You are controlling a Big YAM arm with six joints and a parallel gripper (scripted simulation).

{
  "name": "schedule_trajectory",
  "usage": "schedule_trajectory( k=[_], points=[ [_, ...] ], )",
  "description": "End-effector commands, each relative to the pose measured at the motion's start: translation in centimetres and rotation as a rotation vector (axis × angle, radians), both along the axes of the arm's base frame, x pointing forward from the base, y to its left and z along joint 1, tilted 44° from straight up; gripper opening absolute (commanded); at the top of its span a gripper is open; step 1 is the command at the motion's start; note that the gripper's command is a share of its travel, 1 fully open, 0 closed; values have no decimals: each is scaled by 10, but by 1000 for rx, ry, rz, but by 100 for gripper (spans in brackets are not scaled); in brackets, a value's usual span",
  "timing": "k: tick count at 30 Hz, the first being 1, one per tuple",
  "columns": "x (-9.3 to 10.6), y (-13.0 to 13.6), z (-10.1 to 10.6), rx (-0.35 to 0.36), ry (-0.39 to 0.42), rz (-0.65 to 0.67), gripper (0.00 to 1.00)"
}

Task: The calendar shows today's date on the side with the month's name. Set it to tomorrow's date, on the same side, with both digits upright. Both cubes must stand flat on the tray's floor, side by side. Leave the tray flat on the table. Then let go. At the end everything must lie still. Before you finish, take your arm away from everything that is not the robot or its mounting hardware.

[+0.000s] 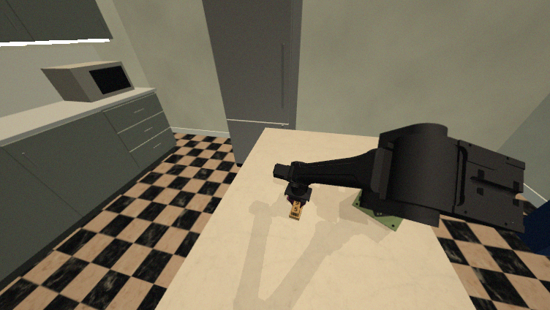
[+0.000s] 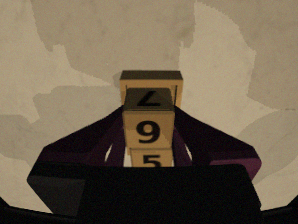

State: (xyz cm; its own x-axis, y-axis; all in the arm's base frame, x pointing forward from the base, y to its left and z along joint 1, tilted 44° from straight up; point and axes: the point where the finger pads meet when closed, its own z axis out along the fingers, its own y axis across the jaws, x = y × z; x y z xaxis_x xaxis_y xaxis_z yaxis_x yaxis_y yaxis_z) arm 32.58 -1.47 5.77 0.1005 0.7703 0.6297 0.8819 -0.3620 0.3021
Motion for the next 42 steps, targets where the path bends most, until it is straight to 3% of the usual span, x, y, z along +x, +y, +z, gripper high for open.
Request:
schedule_trajectory(
  k=[1, 24, 28, 32, 39, 42],
  points=[
    [0, 1, -3, 1, 9, -8, 27],
    [0, 1, -3, 1, 9, -8, 27],
    [0, 1, -3, 1, 9, -8, 35],
    [0, 1, -3, 1, 9, -8, 35],
    [0, 1, -3, 1, 9, -8, 47],
    [0, 1, -3, 1, 9, -8, 47]
  ],
)
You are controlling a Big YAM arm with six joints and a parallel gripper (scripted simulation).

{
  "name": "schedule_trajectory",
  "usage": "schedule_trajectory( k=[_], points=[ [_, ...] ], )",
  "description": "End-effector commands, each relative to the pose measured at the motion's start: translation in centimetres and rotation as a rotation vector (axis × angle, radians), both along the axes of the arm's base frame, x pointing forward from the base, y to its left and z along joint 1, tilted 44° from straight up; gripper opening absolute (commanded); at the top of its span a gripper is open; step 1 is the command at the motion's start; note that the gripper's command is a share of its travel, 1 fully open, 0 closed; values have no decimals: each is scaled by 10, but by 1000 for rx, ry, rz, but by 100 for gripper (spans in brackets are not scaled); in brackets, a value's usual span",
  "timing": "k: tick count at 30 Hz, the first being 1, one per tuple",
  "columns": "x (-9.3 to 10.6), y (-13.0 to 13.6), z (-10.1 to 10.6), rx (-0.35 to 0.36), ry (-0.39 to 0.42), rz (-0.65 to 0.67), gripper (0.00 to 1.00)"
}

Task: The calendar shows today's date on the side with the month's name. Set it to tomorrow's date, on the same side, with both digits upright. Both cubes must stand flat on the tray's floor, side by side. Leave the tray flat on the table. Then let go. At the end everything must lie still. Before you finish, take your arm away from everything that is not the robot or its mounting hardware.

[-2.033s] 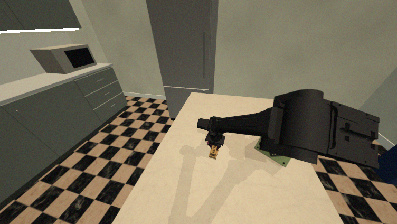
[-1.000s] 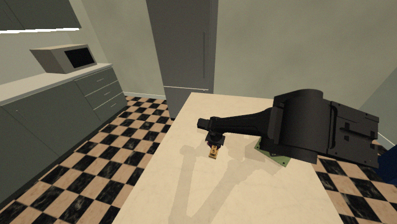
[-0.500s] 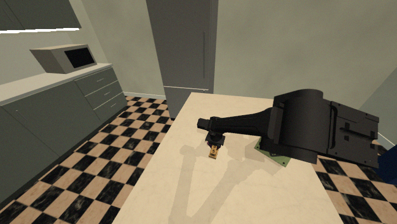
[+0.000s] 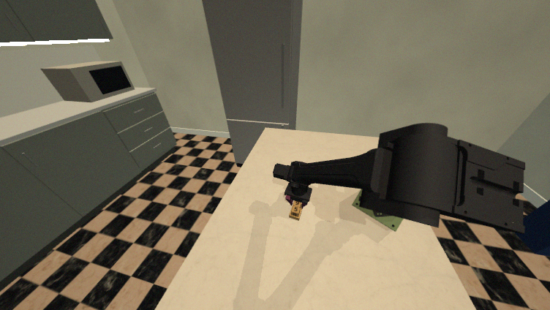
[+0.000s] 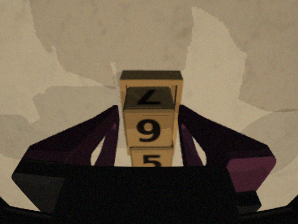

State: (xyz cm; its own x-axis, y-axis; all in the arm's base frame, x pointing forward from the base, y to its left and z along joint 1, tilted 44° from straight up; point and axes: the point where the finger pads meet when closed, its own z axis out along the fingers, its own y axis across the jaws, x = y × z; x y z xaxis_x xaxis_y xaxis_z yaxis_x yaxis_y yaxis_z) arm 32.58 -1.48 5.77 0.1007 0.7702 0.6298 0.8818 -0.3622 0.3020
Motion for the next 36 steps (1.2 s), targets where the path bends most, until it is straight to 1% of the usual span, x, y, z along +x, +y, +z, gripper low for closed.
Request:
schedule_trajectory(
  k=[1, 10, 14, 20, 22, 31, 36],
  points=[
    [0, 1, -3, 1, 9, -8, 47],
    [-2, -2, -1, 2, 12, -14, 47],
    [6, -15, 19, -19, -36, -13, 47],
    [-5, -29, 40, -23, -38, -13, 47],
    [-5, -29, 40, -23, -38, -13, 47],
    [-27, -54, 74, -31, -40, -13, 47],
    [-32, -60, 82, -33, -40, -13, 47]
  ],
)
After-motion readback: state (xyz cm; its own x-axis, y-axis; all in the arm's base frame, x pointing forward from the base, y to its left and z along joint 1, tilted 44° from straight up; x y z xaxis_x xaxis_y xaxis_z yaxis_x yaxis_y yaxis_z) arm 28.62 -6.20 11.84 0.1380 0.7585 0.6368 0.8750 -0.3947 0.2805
